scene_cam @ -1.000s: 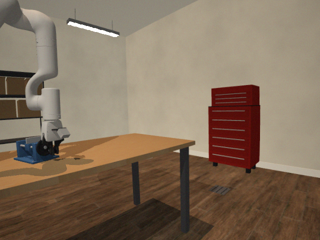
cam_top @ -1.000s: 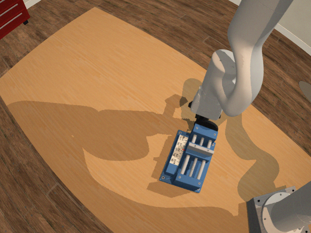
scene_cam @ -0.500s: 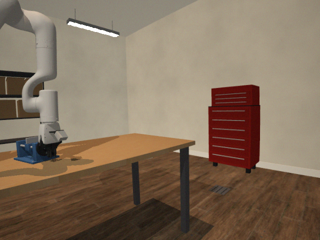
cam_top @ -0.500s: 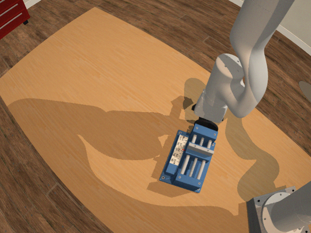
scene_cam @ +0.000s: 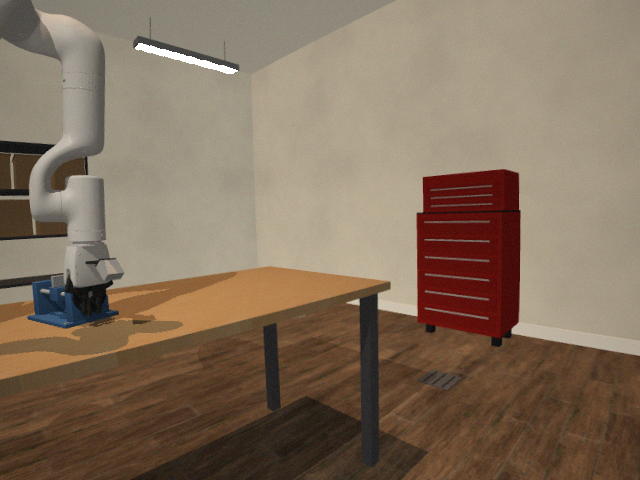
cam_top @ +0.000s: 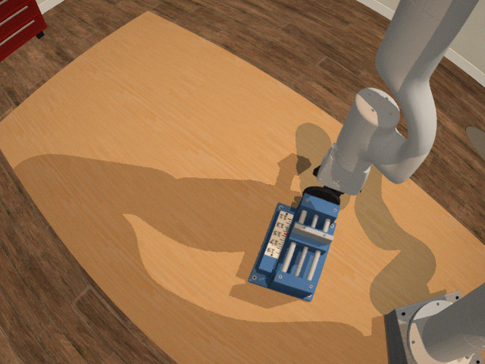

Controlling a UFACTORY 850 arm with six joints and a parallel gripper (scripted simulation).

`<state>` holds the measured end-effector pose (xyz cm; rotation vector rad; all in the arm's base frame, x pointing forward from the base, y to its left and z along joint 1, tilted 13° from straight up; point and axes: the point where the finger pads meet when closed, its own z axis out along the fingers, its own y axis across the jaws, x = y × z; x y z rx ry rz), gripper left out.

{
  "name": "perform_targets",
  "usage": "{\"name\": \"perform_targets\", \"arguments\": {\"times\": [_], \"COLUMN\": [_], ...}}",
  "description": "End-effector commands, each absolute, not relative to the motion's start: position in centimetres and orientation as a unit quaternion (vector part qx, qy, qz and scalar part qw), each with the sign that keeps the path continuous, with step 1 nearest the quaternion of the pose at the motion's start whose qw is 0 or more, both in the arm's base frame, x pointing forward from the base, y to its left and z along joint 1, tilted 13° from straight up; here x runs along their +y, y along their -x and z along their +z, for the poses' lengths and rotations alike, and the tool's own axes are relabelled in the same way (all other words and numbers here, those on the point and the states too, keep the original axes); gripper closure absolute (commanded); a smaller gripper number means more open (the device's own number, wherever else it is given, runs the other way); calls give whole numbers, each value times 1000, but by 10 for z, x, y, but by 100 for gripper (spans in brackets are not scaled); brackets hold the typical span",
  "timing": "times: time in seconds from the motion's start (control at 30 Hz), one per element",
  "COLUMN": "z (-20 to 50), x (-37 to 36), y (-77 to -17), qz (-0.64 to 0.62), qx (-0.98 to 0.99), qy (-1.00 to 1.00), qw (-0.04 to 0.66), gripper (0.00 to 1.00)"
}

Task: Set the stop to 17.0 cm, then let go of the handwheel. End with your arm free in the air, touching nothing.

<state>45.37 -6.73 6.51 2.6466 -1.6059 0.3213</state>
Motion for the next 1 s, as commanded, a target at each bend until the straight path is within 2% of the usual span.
{"name": "perform_targets", "arguments": {"times": [0.0, 0.97], "z": [75, 107], "x": [-69, -62], "y": [-446, -446], "qz": [111, 111], "qx": [-515, -515], "qy": [-850, -850], "qw": [11, 11], "gripper": [94, 94]}}
